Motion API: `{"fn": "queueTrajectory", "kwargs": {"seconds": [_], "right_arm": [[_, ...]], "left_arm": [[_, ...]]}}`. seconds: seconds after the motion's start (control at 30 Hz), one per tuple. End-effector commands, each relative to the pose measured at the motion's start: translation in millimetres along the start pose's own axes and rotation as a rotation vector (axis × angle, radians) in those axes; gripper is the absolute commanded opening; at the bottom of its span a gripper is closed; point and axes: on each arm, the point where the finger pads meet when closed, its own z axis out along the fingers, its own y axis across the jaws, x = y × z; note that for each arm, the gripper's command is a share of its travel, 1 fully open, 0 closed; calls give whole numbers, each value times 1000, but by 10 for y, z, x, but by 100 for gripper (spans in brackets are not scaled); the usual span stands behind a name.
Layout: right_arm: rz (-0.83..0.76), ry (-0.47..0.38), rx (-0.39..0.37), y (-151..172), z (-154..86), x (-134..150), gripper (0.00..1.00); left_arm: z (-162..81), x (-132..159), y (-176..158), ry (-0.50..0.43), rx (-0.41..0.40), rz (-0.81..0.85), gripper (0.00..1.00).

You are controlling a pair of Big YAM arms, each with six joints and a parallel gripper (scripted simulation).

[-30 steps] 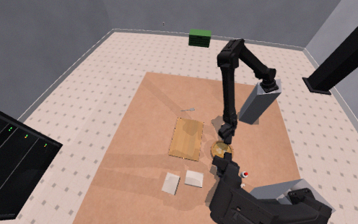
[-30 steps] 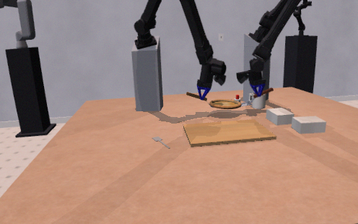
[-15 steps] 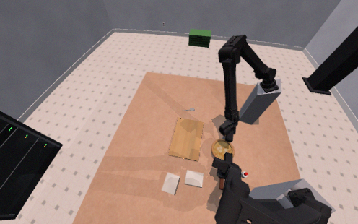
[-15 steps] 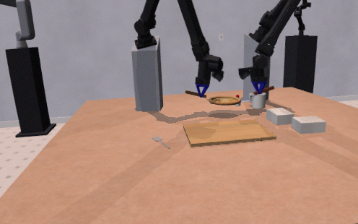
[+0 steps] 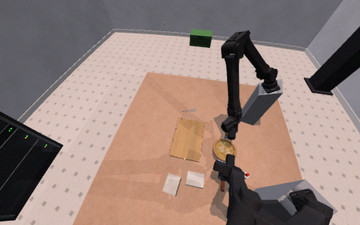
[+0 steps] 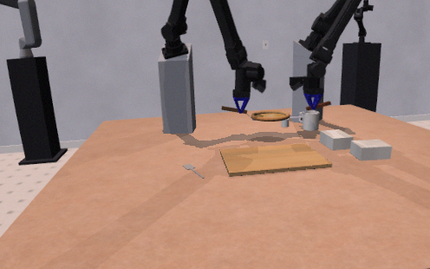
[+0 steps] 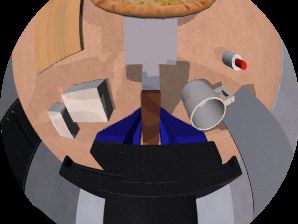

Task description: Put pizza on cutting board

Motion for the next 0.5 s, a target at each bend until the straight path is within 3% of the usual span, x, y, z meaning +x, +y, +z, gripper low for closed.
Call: {"fn": "queueTrajectory", "kwargs": {"seconds": [0.0,0.17,0.3,0.47], "right_arm": [[10,-37,20,-142,-106,-15,6],[22,-54,24,-215,-141,-56,6],[-14,-40,-4,123,-69,-18,6],[-27,-49,4,11,-121,-113,6]], "left_arm": [[-65,97,-57,-14,18,9,6],[-127,-43,205,-41,-25,-2,6],[-28,38,-145,-29,24,17,6],[-19,54,-179,-27,33,15,6]]}}
